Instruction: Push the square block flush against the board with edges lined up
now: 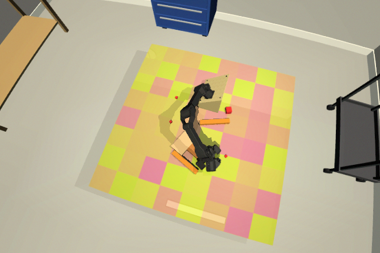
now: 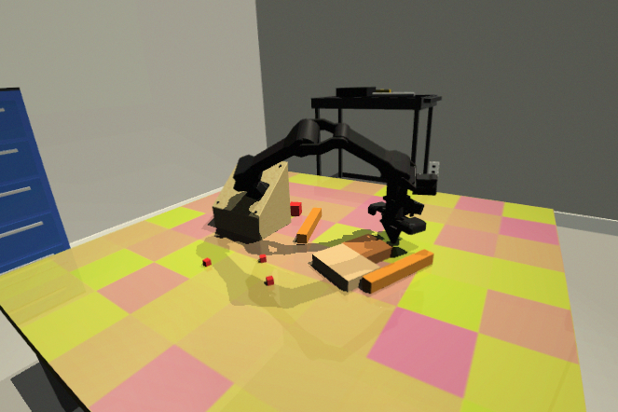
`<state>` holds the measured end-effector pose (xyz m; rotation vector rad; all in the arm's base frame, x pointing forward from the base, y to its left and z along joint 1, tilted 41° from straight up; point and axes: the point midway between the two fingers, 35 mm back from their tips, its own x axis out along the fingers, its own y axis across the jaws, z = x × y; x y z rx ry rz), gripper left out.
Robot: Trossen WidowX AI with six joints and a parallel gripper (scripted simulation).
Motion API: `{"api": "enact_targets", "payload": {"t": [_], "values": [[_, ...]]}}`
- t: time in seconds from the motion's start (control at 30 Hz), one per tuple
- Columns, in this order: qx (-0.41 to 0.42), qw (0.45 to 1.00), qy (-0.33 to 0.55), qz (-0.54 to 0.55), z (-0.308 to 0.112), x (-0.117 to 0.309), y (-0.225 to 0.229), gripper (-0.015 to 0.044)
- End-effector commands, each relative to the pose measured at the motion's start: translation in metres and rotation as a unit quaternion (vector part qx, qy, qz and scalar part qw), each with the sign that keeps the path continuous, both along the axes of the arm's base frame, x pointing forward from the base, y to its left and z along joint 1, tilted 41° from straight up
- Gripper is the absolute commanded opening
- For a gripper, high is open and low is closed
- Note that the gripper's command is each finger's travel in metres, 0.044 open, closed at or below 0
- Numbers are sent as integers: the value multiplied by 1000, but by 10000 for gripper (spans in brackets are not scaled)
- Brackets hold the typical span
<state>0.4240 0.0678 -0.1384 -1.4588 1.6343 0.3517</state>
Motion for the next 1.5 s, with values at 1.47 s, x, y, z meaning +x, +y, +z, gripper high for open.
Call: {"api": "enact_targets", "payload": {"t": [1.47], "values": [[45, 874, -315, -367, 67, -74, 0, 0]]}}
